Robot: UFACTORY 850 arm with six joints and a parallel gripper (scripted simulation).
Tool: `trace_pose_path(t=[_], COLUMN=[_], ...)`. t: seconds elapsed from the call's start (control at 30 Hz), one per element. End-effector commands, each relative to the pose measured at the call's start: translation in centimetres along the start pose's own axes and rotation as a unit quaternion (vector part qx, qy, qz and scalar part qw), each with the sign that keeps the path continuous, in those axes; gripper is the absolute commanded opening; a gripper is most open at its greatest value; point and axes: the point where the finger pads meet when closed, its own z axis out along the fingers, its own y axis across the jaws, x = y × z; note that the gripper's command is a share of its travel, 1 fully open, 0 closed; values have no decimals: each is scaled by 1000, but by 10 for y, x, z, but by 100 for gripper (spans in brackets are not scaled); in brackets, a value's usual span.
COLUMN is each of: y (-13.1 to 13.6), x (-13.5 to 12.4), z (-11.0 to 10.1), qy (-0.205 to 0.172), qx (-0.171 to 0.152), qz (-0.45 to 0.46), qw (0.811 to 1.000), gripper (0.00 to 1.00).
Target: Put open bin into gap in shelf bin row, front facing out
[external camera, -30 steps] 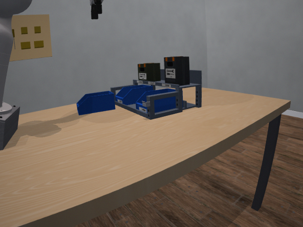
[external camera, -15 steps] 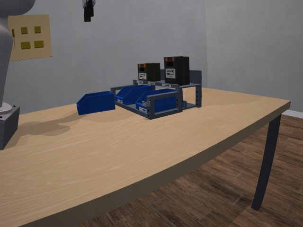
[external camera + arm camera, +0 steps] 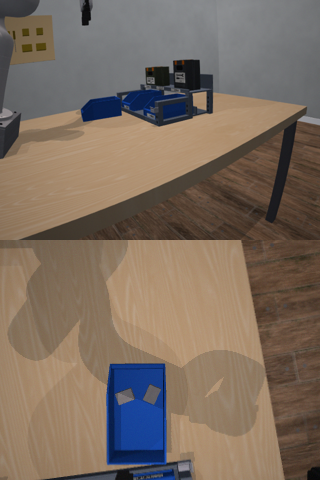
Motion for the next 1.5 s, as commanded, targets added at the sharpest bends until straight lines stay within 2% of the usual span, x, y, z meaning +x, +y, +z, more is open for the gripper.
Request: trace_pose_path(t=[0.0, 1.47], y=[2, -12], x=[0, -8], z=[-1, -1], qy=[-1, -1], qx=[0, 0], qz=[1, 1], qw=[1000, 1000], gripper=[100, 100])
